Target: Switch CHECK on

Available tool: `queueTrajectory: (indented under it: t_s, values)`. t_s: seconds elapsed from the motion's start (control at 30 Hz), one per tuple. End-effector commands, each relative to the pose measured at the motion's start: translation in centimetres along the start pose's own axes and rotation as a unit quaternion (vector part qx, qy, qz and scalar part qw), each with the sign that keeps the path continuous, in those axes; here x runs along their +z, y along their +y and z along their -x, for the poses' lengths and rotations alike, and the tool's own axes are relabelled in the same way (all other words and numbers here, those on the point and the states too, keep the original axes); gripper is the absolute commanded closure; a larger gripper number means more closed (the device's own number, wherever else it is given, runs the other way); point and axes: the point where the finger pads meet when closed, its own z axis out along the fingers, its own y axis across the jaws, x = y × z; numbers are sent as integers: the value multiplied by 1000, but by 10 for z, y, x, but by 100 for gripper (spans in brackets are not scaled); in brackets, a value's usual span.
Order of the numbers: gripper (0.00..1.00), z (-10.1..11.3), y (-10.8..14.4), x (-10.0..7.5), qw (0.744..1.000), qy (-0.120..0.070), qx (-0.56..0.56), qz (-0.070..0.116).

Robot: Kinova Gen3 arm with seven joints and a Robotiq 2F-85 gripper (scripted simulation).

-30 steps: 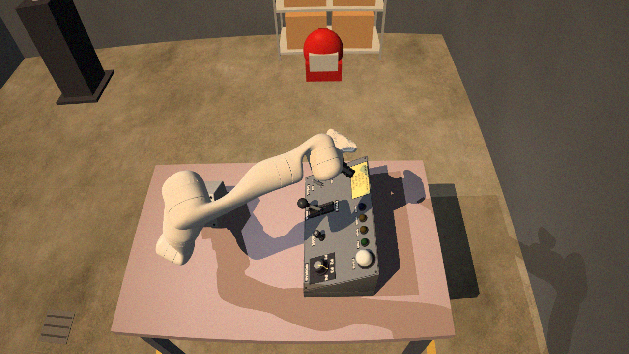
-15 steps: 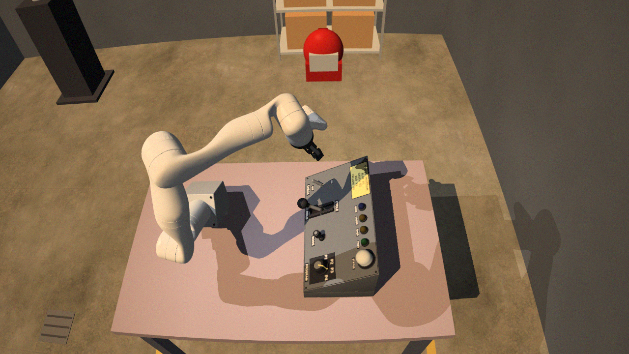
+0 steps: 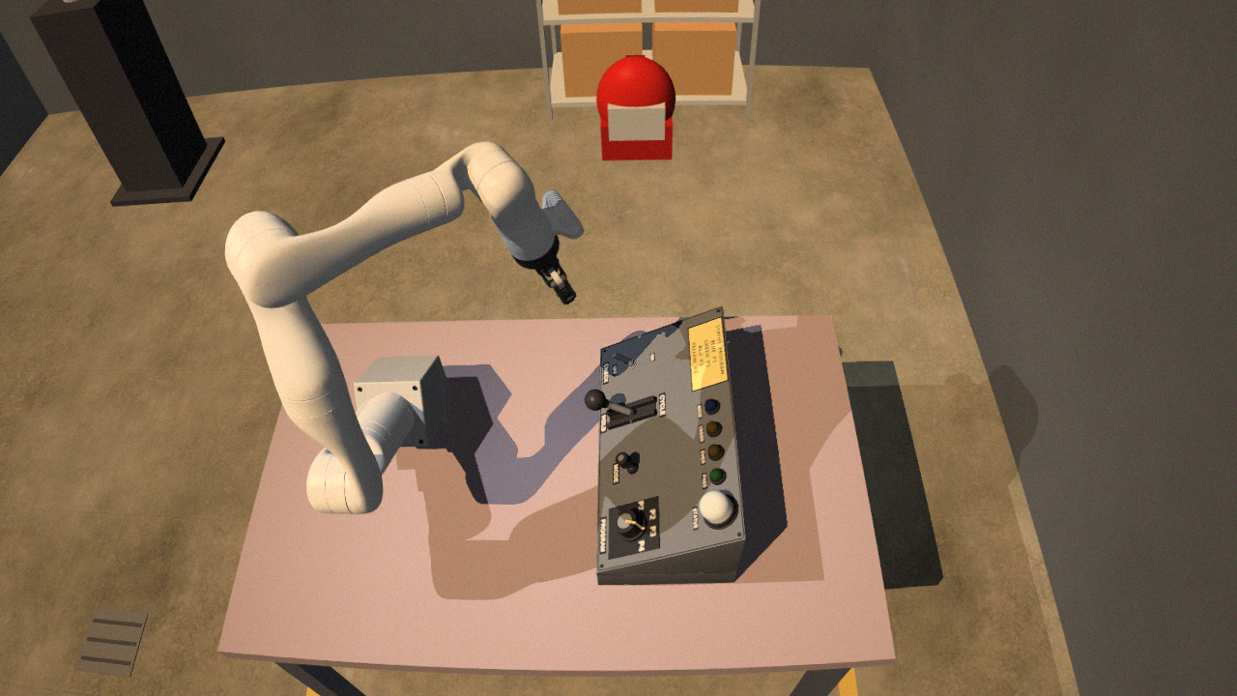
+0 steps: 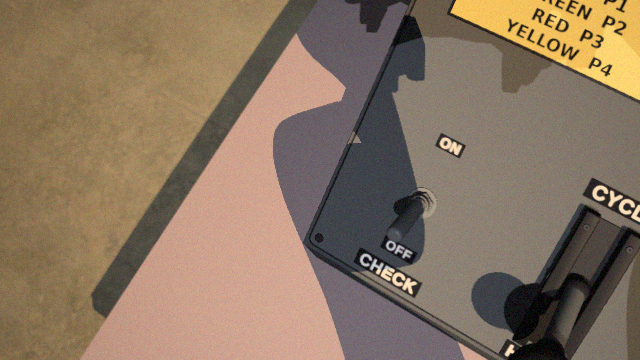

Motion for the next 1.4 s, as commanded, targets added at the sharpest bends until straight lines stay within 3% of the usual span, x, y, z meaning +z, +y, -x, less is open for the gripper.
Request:
queueTrajectory:
  t_s: [0.0, 0.23, 0.3, 0.5, 0.67, 1.0, 1.37]
  values:
    - [0, 19, -17, 4, 998, 5, 44, 43]
    - [0, 44, -31, 7, 989, 28, 108, 98]
    - [0, 44, -31, 7, 989, 28, 108, 98]
    - [0, 64, -38, 8, 974, 62, 167, 141]
    - [0, 75, -40, 7, 961, 89, 203, 163]
    - [0, 84, -41, 6, 949, 113, 232, 178]
    - [0, 85, -41, 6, 948, 116, 236, 180]
